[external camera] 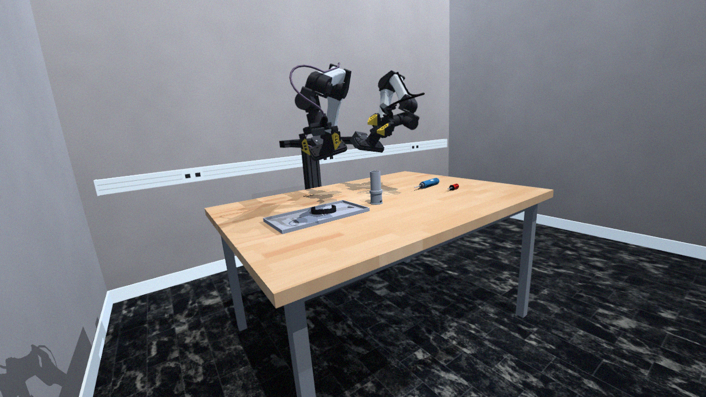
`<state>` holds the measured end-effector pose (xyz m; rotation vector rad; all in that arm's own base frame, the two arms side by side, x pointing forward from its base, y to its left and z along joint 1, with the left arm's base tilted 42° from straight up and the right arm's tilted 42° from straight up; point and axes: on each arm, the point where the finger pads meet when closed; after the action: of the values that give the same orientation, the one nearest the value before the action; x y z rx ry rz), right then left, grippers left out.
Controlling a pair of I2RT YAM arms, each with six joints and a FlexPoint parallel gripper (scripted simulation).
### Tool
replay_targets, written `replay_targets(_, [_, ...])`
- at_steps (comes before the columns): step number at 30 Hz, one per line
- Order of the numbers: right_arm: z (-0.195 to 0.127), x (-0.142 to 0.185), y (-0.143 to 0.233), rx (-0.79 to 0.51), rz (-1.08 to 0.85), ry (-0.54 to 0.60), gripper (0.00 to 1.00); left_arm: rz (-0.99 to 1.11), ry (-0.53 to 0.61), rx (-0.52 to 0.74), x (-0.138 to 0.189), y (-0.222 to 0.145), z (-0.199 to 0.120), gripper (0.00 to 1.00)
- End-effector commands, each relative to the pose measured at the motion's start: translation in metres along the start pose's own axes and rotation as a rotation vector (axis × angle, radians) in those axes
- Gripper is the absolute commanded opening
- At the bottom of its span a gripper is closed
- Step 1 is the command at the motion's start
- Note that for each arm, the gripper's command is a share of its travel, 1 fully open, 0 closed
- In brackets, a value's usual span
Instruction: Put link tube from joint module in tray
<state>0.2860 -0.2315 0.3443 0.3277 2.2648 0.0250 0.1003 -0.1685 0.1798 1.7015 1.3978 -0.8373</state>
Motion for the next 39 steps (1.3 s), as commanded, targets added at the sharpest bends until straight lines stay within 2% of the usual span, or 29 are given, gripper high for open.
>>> replay_targets(1, [-0.006,-0.004,0.005,0.027,-0.089,-0.024,1.00,0.010,0.031,-0.022,0.003,0.006,-0.003,1.00])
replay_targets(5, [0.001,-0.001,0.019,0.023,-0.243,-0.013,1.00,-0.022,0.094,-0.098,0.015,0.024,-0.010,1.00])
replay_targets(8, [0.013,0.007,0.042,0.001,-0.442,0.008,1.00,-0.090,0.172,-0.170,0.023,0.034,-0.021,1.00])
replay_targets(11, [0.026,0.020,0.072,-0.046,-0.620,0.027,1.00,-0.095,0.221,-0.186,0.018,0.033,-0.026,1.00])
replay_targets(13, [0.026,0.020,0.072,-0.046,-0.620,0.027,1.00,-0.095,0.221,-0.186,0.018,0.033,-0.026,1.00])
replay_targets(15, [0.032,0.028,0.086,-0.064,-0.734,0.034,1.00,-0.108,0.255,-0.180,0.017,0.029,-0.027,1.00])
replay_targets(21, [0.050,0.067,0.141,-0.171,-1.087,0.048,1.00,-0.054,0.335,-0.181,0.001,0.018,-0.034,1.00])
replay_targets(28, [0.062,0.114,0.189,-0.268,-1.491,0.029,1.00,-0.003,0.425,-0.218,-0.015,0.005,-0.049,1.00])
replay_targets(30, [0.062,0.114,0.189,-0.268,-1.491,0.029,1.00,-0.003,0.425,-0.218,-0.015,0.005,-0.049,1.00])
replay_targets(39, [0.068,0.181,0.233,-0.390,-1.972,-0.037,1.00,0.097,0.487,-0.335,-0.039,-0.013,-0.090,1.00])
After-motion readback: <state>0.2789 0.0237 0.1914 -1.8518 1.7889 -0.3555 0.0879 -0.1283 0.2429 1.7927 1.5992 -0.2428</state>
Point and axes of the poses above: on each arm, the point where the finger pads meet when closed, its own z axis out along the fingers, its own y axis across the jaws, x = y × z, and after that the axes turned 4 degrees about -z, right-handed
